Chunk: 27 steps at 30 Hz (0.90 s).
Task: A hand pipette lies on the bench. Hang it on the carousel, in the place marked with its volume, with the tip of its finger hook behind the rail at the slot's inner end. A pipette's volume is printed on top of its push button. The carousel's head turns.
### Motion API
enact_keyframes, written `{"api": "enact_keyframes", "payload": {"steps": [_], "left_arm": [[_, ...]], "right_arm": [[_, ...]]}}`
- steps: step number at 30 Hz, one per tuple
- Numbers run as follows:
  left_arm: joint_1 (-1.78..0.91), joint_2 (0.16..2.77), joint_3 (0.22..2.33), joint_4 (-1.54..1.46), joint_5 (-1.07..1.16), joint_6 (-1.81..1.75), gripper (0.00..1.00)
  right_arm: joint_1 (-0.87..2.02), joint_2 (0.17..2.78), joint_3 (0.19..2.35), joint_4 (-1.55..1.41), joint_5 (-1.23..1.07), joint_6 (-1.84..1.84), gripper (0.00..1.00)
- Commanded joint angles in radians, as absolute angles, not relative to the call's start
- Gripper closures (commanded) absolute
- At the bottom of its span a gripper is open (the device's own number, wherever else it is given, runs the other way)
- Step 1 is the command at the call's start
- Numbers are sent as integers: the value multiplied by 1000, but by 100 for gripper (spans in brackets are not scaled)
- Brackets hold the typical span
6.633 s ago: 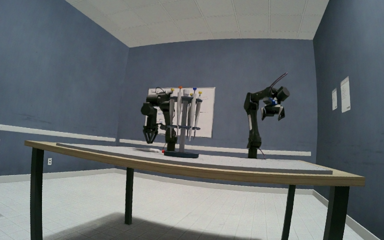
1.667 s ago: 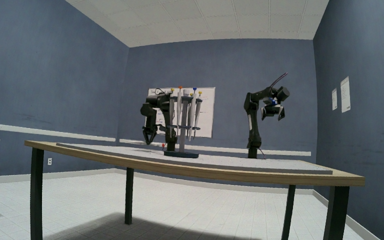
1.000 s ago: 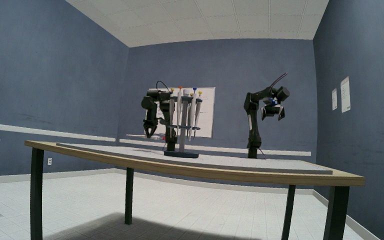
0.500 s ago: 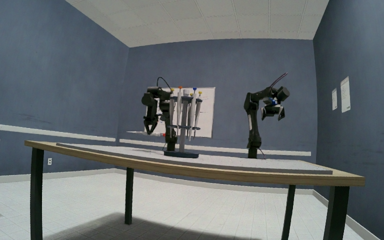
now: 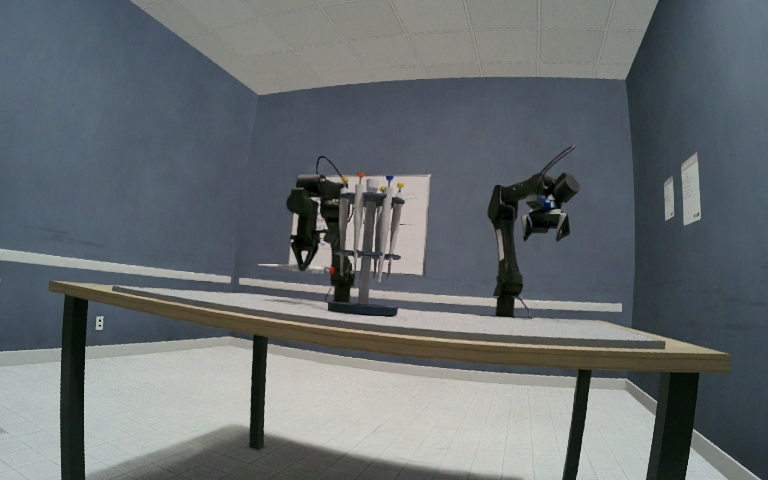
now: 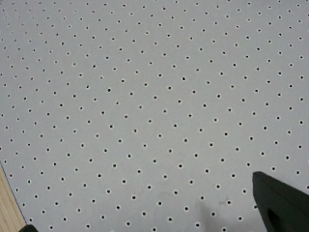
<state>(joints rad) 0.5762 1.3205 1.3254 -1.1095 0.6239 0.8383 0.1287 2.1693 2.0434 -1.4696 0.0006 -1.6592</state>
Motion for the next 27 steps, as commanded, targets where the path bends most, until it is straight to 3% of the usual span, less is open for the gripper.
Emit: {"api": "enact_keyframes", "payload": {"steps": [1,27], "left_arm": [[582,1316,1340,-1097,644,847,0],[582,1316,1340,-1097,644,847,0]], "right_arm": [[148,2094,1979,-1439,-2,-1643,88],[224,1808,1594,-1339,-2,-1567,88]]}}
